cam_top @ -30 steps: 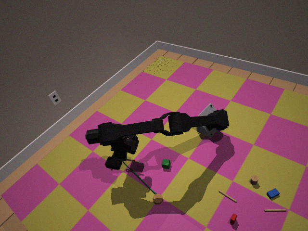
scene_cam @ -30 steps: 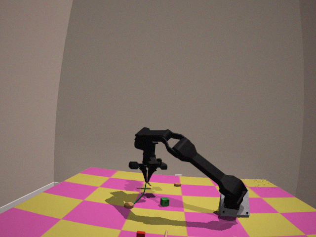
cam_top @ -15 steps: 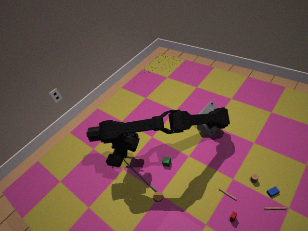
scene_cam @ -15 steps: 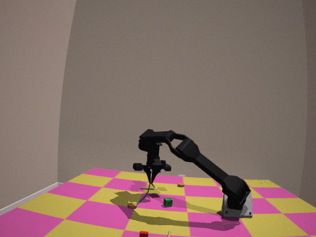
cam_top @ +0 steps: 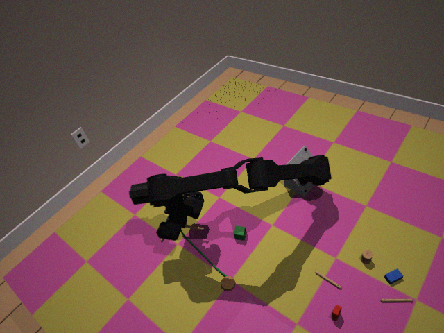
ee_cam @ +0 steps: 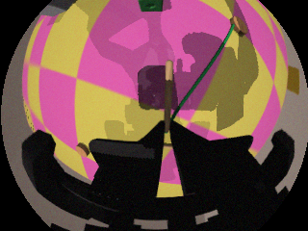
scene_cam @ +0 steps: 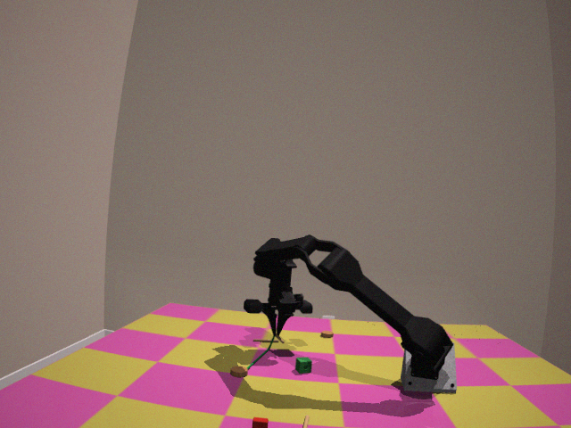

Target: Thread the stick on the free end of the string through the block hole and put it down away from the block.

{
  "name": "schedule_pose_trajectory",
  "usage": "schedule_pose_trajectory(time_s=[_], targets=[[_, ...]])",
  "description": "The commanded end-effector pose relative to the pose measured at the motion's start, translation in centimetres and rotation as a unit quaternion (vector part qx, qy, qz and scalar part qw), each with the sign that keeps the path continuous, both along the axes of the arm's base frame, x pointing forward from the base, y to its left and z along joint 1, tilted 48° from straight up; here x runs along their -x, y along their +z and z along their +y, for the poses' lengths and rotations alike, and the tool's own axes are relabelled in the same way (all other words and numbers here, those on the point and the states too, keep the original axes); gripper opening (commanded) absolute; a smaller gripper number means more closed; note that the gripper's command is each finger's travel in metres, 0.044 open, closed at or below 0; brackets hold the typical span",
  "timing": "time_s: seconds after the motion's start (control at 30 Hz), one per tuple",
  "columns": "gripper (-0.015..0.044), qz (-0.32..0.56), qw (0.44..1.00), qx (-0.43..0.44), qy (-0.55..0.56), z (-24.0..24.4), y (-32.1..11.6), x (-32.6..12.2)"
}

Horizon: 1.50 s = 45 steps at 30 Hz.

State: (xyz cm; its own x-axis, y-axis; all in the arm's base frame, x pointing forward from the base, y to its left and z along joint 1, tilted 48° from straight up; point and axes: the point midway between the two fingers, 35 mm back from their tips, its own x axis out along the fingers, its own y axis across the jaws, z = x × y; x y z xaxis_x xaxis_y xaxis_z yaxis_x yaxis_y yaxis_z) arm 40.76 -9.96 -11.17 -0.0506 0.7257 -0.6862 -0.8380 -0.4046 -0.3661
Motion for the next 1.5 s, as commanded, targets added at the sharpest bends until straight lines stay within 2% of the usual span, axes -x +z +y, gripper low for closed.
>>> schedule_pose_trajectory(time_s=[0.0,0.83,1.47], targets=[[0.0,0.004,1.0,0.0,0.001,0.4,-0.4,0.5],[0.0,0.004,1.0,-0.002,0.001,1.9,-1.7,2.7],[0.0,0.004,1.0,-0.001,0.001,2.8,-0.5,3.4]])
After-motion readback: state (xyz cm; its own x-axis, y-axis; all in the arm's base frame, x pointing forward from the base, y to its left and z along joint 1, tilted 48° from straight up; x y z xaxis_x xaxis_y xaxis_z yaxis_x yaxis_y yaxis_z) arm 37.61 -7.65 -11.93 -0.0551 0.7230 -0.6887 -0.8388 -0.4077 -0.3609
